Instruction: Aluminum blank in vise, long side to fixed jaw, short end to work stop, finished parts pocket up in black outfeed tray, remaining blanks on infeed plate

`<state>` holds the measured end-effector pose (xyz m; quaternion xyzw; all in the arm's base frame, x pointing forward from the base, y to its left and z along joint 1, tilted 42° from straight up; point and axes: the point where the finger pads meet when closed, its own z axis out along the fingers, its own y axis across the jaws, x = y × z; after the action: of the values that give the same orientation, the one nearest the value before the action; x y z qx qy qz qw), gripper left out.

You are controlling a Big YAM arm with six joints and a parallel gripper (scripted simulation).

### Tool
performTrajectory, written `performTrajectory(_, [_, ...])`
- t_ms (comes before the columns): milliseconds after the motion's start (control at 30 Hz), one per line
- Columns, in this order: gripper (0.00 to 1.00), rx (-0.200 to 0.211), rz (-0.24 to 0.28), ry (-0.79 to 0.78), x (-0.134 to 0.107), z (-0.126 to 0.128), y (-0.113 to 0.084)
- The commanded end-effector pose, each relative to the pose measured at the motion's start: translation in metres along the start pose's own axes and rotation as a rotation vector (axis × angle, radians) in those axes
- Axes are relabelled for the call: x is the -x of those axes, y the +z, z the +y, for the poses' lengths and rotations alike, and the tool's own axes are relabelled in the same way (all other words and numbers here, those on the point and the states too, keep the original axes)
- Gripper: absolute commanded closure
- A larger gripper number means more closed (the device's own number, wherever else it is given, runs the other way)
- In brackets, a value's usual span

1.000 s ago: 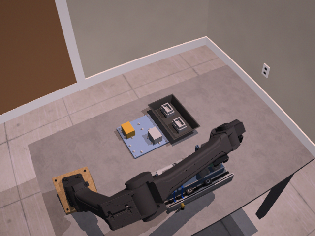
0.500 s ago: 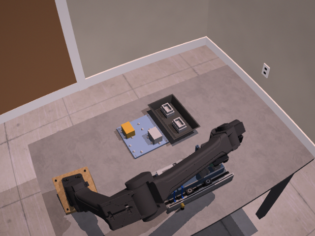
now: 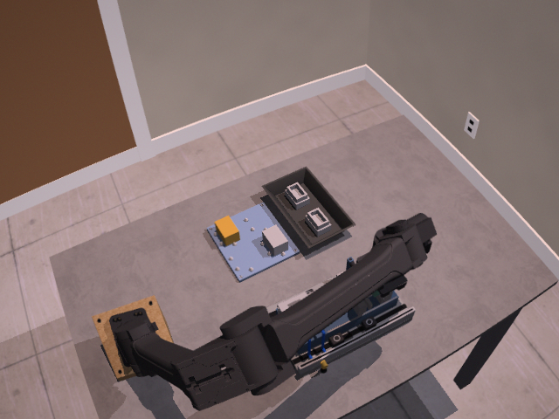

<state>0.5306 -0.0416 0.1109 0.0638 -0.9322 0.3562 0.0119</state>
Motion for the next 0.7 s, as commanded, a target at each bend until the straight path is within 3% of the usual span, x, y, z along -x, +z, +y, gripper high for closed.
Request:
performTrajectory(0, [1.0,0.003,-0.045,0.044,0.012,-0.038,-0.017])
performTrajectory(300, [1.0,0.001,-0.037,0.044,0.011,-0.051,-0.015])
performTrajectory(667, [1.0,0.0,-0.042,0.012,0.015,-0.034,-0.023])
